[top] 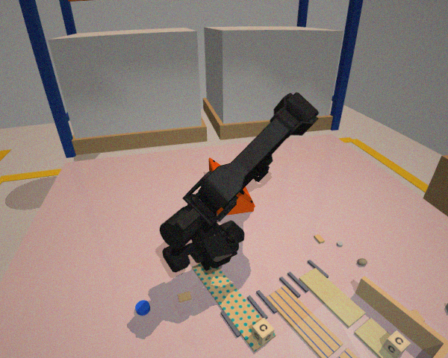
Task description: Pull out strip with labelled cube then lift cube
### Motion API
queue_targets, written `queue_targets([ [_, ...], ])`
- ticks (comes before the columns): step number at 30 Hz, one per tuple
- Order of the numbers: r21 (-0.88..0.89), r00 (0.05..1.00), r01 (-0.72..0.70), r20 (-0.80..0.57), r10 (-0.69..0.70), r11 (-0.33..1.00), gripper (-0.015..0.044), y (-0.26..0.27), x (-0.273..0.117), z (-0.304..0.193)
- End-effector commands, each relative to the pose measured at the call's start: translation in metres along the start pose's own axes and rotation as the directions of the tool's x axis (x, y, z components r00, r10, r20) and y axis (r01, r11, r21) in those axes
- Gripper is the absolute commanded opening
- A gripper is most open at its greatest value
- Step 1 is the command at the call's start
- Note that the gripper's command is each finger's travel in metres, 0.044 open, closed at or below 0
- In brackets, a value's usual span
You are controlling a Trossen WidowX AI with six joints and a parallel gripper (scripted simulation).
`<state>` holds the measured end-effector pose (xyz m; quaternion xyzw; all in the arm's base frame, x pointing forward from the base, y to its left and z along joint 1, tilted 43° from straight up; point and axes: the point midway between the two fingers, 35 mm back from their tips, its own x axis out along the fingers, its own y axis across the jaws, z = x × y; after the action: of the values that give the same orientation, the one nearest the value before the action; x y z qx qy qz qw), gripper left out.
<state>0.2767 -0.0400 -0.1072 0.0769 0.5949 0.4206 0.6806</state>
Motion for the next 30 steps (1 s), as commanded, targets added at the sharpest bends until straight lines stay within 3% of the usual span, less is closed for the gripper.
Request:
queue_targets([
  [1, 0.008, 1.000, -0.012, -0.023, 0.012, 1.000, 0.0000, 0.005, 0.004, -0.013],
  [12, 0.008, 1.000, -0.012, -0.023, 0.012, 1.000, 0.0000, 0.005, 0.004, -0.015],
  [17, 0.008, 1.000, -0.009, -0.022, 0.009, 1.000, 0.0000, -0.001, -0.040, -0.007],
  [22, 0.008, 1.000, -0.010, -0.023, 0.010, 1.000, 0.0000, -0.001, -0.043, -0.007],
  [30, -0.022, 1.000, -0.011, -0.022, 0.011, 1.000, 0.0210, 0.000, -0.042, 0.026],
])
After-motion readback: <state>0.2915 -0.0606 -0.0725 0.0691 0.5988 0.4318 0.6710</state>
